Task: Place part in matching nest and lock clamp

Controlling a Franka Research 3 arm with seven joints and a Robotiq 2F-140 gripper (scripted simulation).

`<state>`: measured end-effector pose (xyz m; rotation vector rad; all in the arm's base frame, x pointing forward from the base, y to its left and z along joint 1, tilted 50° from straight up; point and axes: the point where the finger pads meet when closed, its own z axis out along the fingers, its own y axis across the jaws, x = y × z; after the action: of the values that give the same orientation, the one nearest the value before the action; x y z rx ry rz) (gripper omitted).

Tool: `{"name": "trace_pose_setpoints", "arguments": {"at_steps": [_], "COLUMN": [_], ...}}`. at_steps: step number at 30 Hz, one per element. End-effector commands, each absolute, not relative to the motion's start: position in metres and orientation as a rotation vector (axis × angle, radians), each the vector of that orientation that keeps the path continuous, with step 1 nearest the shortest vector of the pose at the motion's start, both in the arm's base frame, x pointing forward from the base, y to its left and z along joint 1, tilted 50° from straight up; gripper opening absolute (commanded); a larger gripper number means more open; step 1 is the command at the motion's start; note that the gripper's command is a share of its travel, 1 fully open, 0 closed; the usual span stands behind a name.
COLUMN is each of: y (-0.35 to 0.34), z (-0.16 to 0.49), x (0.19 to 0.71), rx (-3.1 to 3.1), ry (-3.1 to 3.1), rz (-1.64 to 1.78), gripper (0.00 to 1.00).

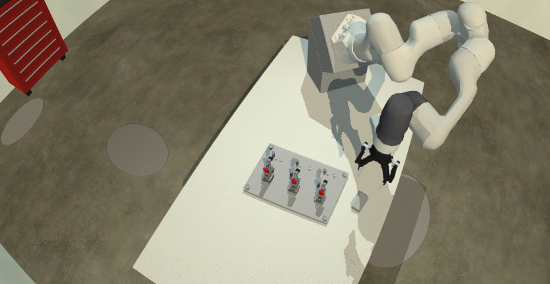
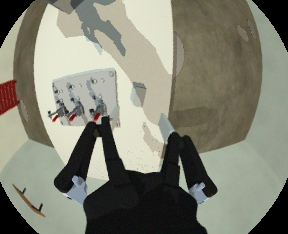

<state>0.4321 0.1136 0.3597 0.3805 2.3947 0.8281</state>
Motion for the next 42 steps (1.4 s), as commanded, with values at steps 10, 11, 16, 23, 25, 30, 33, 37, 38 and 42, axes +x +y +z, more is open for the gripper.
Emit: {"name": "trace_pose_setpoints", "arguments": {"at_steps": [10, 11, 16, 23, 25, 30, 33, 37, 38, 42], "y": [0.121, 0.122, 0.129, 0.144, 0.148, 0.155, 0.162, 0.17, 0.171, 0.178], "z": [0.353, 0.352, 0.342, 0.322, 0.316, 0.307, 0.298, 0.287, 0.285, 0.276], "x": [0.439, 0.44, 0.45, 0.467, 0.473, 0.482, 0.49, 0.5, 0.502, 0.51], "rx": [0.381, 0.381, 0.381, 0.381, 0.381, 0.381, 0.381, 0.381, 0.381, 0.381], "ry": [2.395, 2.395, 2.395, 2.395, 2.395, 2.395, 2.395, 2.395, 2.395, 2.395], "rz": [0.832, 0.832, 0.832, 0.832, 0.832, 0.832, 0.832, 0.832, 0.832, 0.832], "gripper": [0.58, 0.58, 0.58, 0.58, 0.58, 0.58, 0.58, 0.58, 0.58, 0.58]}}
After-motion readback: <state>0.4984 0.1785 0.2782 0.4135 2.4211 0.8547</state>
